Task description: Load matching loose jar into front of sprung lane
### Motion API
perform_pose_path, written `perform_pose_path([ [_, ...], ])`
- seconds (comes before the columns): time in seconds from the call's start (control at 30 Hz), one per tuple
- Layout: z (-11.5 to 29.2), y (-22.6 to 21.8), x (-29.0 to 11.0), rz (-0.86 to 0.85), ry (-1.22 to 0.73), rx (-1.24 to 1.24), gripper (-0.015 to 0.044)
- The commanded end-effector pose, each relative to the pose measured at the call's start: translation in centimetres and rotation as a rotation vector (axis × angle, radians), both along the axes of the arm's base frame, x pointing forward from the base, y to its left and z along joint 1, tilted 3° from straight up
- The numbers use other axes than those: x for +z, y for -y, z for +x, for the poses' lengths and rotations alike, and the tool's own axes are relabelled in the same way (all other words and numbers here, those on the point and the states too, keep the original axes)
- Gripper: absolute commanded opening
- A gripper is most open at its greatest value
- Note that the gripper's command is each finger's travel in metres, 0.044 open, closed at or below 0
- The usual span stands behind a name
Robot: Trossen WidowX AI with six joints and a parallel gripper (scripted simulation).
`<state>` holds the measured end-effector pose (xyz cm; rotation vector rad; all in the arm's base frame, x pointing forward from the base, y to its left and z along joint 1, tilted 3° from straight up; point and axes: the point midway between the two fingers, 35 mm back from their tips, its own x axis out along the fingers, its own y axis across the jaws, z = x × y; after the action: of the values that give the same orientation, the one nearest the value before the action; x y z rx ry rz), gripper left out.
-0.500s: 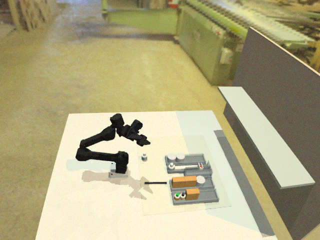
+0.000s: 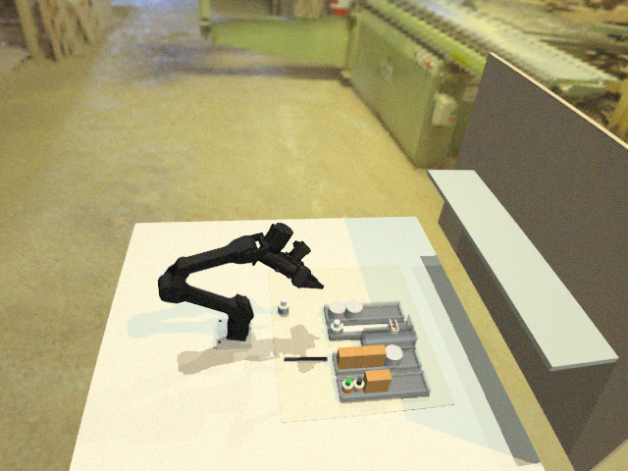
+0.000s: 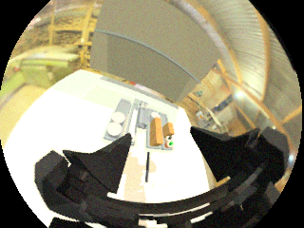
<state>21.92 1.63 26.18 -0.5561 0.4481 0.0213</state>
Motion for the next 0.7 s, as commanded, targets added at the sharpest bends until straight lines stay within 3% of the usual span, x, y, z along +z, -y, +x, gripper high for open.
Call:
perform_pose_path([
  [0.0, -0.1, -3.5, -4.0, 0.152, -0.246, 0.054, 0.044],
  [0.17, -2.9, -7.7, -9.4, 0.312, -0.657, -0.003, 0.044],
  [0.33, -7.7, -10.2, -12.9, 0.363, -1.055, -0.229, 0.044],
  [0.57, -7.7, -10.3, -13.2, 0.362, -1.069, -0.241, 0.044],
  [0.67, -7.6, -10.5, -15.6, 0.362, -1.069, -0.241, 0.044],
])
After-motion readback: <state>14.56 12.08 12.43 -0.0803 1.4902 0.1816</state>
